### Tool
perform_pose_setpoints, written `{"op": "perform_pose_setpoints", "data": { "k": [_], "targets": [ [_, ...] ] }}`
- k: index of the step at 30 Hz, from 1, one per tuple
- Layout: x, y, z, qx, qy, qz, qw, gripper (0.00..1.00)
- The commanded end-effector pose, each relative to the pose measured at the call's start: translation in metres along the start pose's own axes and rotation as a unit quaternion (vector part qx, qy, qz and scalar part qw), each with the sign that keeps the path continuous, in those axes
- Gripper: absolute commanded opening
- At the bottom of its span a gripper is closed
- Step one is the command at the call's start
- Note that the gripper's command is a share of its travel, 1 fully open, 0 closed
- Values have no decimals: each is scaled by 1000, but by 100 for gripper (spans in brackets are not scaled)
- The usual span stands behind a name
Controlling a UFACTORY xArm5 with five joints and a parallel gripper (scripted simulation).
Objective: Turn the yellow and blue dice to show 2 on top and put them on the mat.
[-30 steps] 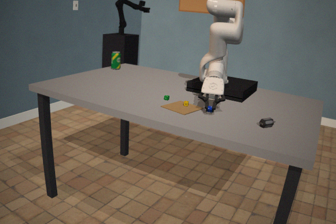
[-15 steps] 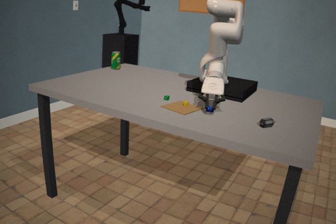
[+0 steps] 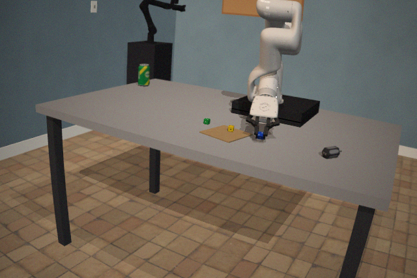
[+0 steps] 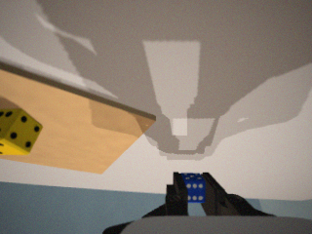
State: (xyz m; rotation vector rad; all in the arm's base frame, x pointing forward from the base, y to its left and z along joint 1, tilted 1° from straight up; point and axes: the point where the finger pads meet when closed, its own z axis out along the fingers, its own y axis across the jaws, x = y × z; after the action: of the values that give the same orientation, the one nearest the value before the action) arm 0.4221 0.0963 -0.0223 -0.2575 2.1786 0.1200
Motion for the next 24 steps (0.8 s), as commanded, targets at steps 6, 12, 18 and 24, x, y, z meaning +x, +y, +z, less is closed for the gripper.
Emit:
{"op": "perform_pose_setpoints", "data": {
  "k": [6, 12, 18, 24],
  "targets": [
    [1, 0, 2, 0, -1, 0, 1000, 15],
    [5, 0, 4, 0, -1, 0, 1000, 15],
    [7, 0, 5, 0, -1, 0, 1000, 15],
    [8, 0, 6, 0, -1, 0, 1000, 15]
  ]
}}
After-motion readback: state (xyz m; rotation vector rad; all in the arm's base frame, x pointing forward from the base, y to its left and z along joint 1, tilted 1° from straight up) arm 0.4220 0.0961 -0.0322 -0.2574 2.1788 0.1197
